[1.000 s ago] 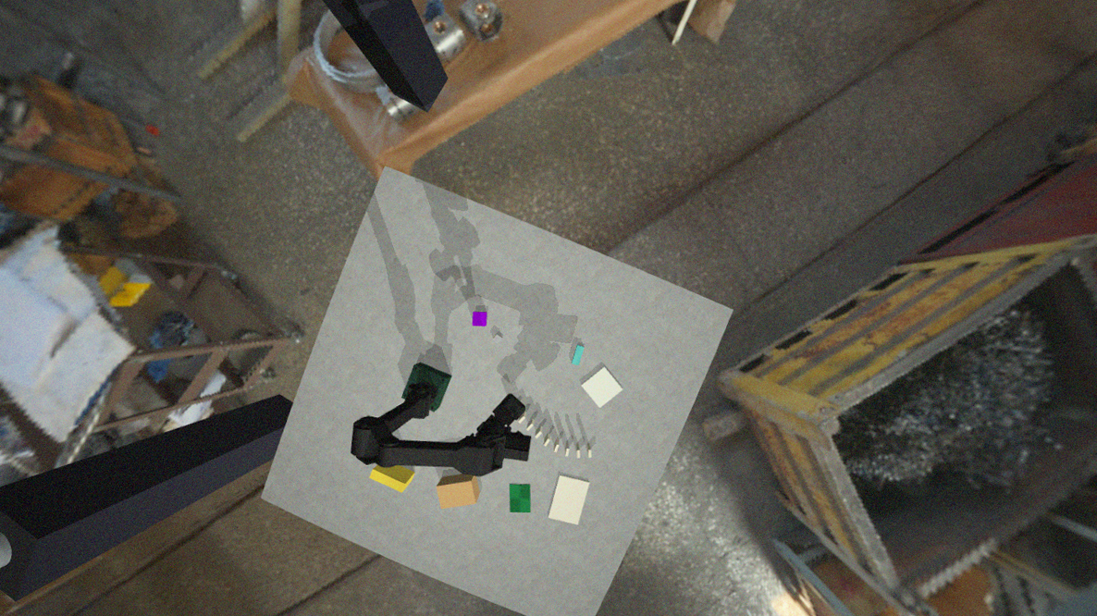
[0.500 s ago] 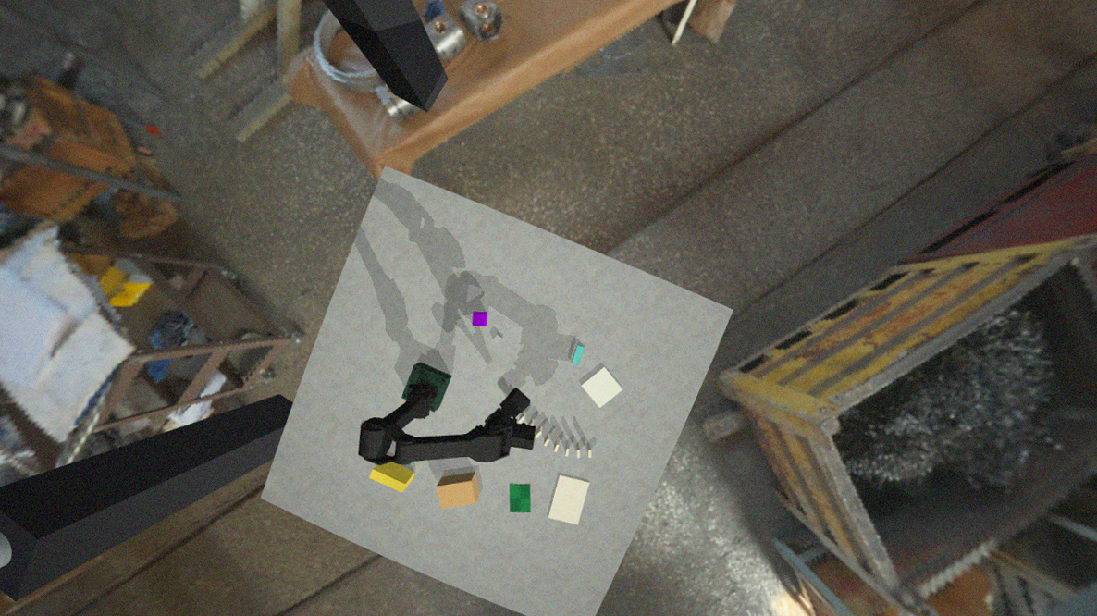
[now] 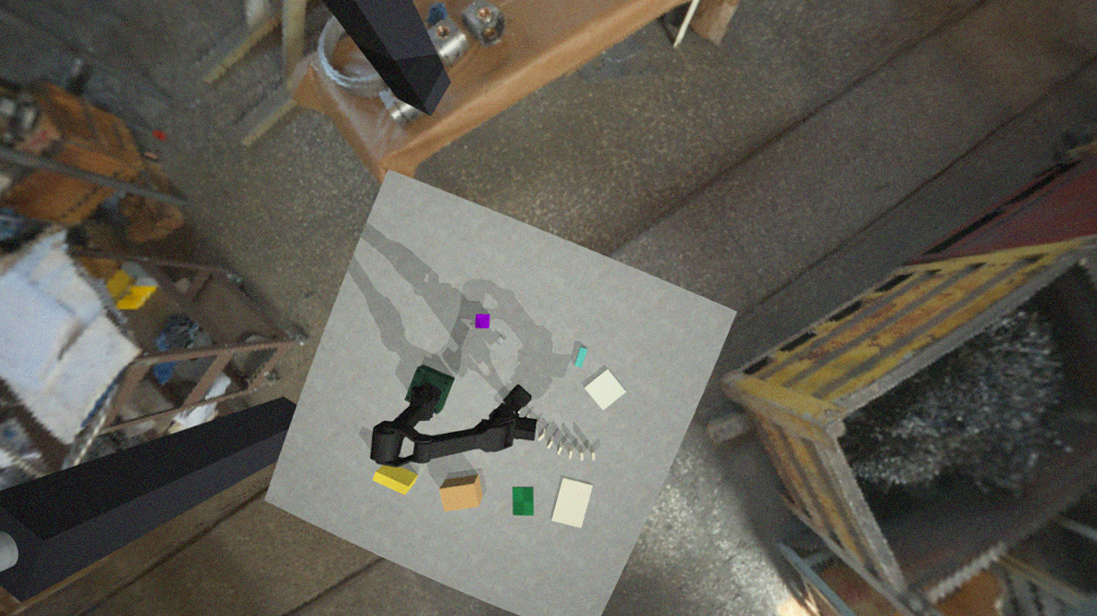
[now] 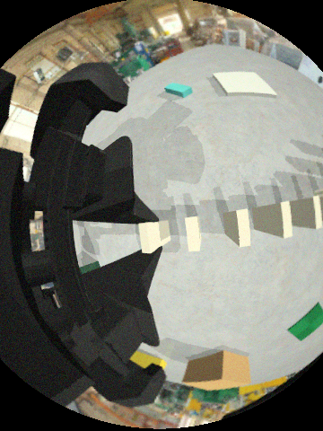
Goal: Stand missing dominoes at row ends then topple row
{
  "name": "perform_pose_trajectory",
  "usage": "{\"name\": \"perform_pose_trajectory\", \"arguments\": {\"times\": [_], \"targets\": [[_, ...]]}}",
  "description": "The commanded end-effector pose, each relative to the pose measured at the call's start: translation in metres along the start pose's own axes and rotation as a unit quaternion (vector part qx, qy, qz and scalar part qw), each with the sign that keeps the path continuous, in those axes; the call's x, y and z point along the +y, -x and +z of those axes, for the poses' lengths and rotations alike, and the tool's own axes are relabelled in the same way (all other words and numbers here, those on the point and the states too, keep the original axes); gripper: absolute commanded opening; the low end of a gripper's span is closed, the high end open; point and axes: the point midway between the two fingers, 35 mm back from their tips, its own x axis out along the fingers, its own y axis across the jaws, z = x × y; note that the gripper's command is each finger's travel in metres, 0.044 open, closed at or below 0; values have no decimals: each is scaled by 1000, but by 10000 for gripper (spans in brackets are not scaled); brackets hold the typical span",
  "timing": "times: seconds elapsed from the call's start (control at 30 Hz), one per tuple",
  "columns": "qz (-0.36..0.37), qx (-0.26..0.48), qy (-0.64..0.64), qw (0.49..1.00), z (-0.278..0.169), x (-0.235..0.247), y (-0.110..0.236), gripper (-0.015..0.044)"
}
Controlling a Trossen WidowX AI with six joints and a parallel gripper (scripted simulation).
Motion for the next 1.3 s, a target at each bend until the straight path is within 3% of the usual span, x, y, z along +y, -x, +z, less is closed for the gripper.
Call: {"name": "perform_pose_trajectory", "arguments": {"times": [0.0, 0.23, 0.67, 0.8, 1.07, 1.23, 1.27], "targets": [[2, -1, -3, 1000, 0, 0, -3, 107], [2, -1, -3, 1000, 0, 0, -3, 107], [2, -1, -3, 1000, 0, 0, -3, 440], [2, -1, -3, 1000, 2, 2, 8, 440], [1, -1, 0, 1000, 0, 0, 125, 440], [1, -1, 0, 1000, 0, 0, 128, 440], [1, -1, 9, 1000, -1, 0, 127, 414]]}}
